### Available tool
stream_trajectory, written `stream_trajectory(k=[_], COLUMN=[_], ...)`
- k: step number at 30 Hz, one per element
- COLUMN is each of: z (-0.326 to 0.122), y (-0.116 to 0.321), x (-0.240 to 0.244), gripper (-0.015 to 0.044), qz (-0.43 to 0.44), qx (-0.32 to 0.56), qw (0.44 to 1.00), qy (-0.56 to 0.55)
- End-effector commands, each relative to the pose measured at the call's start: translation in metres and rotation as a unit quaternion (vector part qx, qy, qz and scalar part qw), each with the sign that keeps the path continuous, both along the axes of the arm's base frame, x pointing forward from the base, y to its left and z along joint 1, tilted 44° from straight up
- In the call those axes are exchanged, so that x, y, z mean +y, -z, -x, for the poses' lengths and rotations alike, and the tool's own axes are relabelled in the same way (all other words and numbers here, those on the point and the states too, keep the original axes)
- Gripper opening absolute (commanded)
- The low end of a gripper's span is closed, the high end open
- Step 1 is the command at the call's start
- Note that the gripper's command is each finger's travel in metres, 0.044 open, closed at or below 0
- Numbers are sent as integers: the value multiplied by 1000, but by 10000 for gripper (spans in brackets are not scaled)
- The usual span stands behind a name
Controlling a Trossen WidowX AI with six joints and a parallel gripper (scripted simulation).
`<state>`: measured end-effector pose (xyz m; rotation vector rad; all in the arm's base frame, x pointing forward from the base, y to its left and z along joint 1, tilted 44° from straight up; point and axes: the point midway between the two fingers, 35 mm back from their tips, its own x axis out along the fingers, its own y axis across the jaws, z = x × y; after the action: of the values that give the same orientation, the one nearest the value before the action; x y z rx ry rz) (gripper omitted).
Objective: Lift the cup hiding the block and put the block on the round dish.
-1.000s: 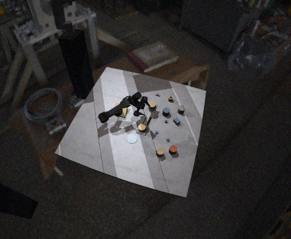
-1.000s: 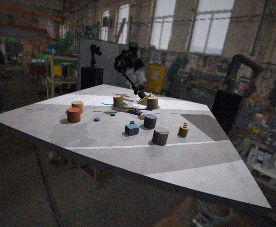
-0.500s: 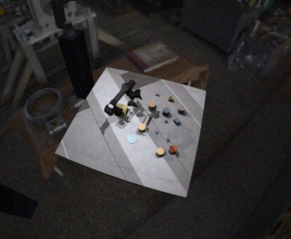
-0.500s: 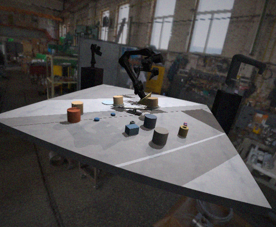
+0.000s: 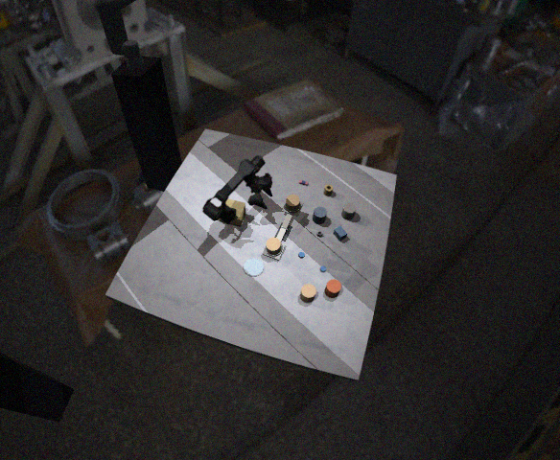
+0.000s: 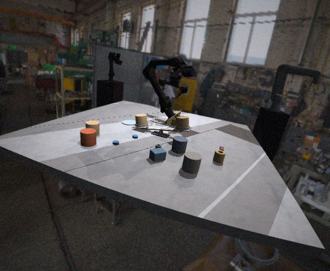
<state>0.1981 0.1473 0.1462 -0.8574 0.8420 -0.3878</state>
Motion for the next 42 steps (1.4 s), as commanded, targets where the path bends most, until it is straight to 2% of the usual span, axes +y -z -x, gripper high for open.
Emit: stream_trajectory(k=[1,19,32,42], z=[-9,-51,-75,-85], y=[-1,-10,-20,-27], x=[-10,-63,-114,-155], gripper=[440,440,440,440], qz=[34,146,176,178], qx=[53,316,491,598], qw=[998,936,844,753], qy=[0,-50,-125,-209])
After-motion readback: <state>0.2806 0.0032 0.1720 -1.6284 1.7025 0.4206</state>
